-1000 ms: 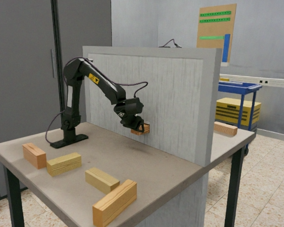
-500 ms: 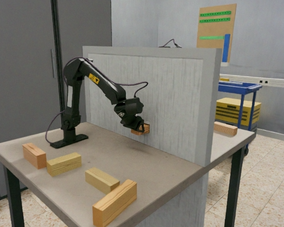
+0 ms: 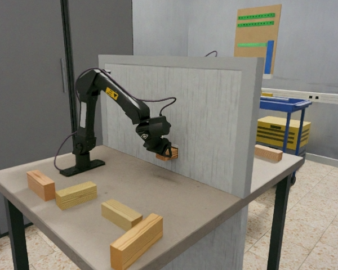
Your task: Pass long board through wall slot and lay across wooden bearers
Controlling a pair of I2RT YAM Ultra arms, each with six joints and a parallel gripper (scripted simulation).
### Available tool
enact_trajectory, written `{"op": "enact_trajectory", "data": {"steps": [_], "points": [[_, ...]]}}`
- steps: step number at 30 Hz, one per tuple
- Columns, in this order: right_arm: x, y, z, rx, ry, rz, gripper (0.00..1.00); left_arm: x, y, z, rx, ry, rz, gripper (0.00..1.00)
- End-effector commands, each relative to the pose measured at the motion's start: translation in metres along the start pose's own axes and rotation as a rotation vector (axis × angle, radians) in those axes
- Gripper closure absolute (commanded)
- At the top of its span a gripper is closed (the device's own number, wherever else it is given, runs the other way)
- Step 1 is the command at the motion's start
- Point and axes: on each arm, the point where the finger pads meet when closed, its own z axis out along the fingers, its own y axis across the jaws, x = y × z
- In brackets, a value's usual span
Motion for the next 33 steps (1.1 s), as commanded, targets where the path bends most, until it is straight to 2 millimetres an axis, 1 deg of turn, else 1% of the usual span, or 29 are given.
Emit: {"op": "enact_trajectory", "data": {"steps": [1, 2, 3, 4, 5, 7, 8, 9, 13, 14, 15, 17, 18, 19, 21, 22, 23, 25, 27, 28, 30, 31, 32, 33], "points": [[-0.030, -0.003, -0.005, 0.011, -0.085, -0.049, 1.00, -0.023, -0.002, -0.008, 0.037, -0.014, 0.071, 0.28], [-0.030, -0.003, -0.005, 0.011, -0.085, -0.049, 1.00, -0.002, -0.021, 0.007, 0.119, 0.055, 0.103, 0.28], [-0.030, -0.003, -0.005, 0.011, -0.085, -0.049, 1.00, 0.006, -0.030, 0.012, 0.172, 0.083, 0.141, 0.28], [-0.030, -0.003, -0.005, 0.011, -0.085, -0.049, 1.00, 0.010, -0.040, 0.015, 0.224, 0.099, 0.182, 0.28], [-0.030, -0.003, -0.005, 0.011, -0.085, -0.049, 1.00, 0.005, -0.042, 0.014, 0.240, 0.087, 0.208, 0.28], [-0.030, -0.003, -0.005, 0.011, -0.085, -0.049, 1.00, 0.017, -0.057, 0.022, 0.319, 0.123, 0.248, 0.28], [-0.030, -0.003, -0.005, 0.011, -0.085, -0.049, 1.00, 0.016, -0.059, 0.023, 0.330, 0.120, 0.260, 0.28], [-0.030, -0.003, -0.005, 0.011, -0.085, -0.049, 1.00, 0.023, -0.066, 0.027, 0.367, 0.141, 0.272, 0.28], [-0.030, -0.003, -0.005, 0.011, -0.085, -0.049, 1.00, 0.041, -0.092, 0.035, 0.510, 0.179, 0.340, 0.28], [-0.030, -0.003, -0.005, 0.011, -0.085, -0.049, 1.00, 0.041, -0.095, 0.036, 0.527, 0.177, 0.351, 0.28], [-0.030, -0.003, -0.005, 0.011, -0.085, -0.049, 1.00, 0.047, -0.101, 0.038, 0.562, 0.190, 0.361, 0.28], [-0.030, -0.003, -0.005, 0.011, -0.085, -0.049, 1.00, 0.047, -0.101, 0.038, 0.562, 0.190, 0.361, 0.28], [-0.030, -0.003, -0.005, 0.011, -0.085, -0.049, 1.00, 0.051, -0.107, 0.039, 0.596, 0.195, 0.374, 0.28], [-0.030, -0.003, -0.005, 0.011, -0.085, -0.049, 1.00, 0.067, -0.122, 0.041, 0.681, 0.229, 0.390, 0.28], [-0.030, -0.003, -0.005, 0.011, -0.085, -0.049, 1.00, 0.083, -0.149, 0.037, 0.849, 0.231, 0.440, 0.28], [-0.030, -0.003, -0.005, 0.011, -0.085, -0.049, 1.00, 0.052, -0.129, 0.038, 0.735, 0.169, 0.456, 0.28], [-0.030, -0.003, -0.005, 0.011, -0.085, -0.049, 1.00, 0.071, -0.139, 0.044, 0.778, 0.218, 0.435, 0.28], [-0.030, -0.003, -0.005, 0.011, -0.085, -0.049, 1.00, 0.081, -0.153, 0.043, 0.861, 0.223, 0.452, 0.28], [-0.030, -0.003, -0.005, 0.011, -0.085, -0.049, 1.00, 0.084, -0.163, 0.042, 0.929, 0.213, 0.471, 0.28], [-0.030, -0.003, -0.005, 0.011, -0.085, -0.049, 1.00, 0.097, -0.178, 0.039, 1.015, 0.224, 0.472, 0.28], [-0.030, -0.003, -0.005, 0.011, -0.085, -0.049, 1.00, 0.106, -0.200, 0.031, 1.163, 0.190, 0.486, 0.28], [-0.030, -0.003, -0.005, 0.011, -0.085, -0.049, 1.00, 0.082, -0.182, 0.036, 1.061, 0.151, 0.517, 0.28], [-0.030, -0.003, -0.005, 0.011, -0.085, -0.049, 1.00, 0.099, -0.191, 0.040, 1.098, 0.195, 0.493, 0.28], [-0.030, -0.003, -0.005, 0.011, -0.085, -0.049, 1.00, 0.099, -0.191, 0.040, 1.098, 0.195, 0.493, 0.28]]}}
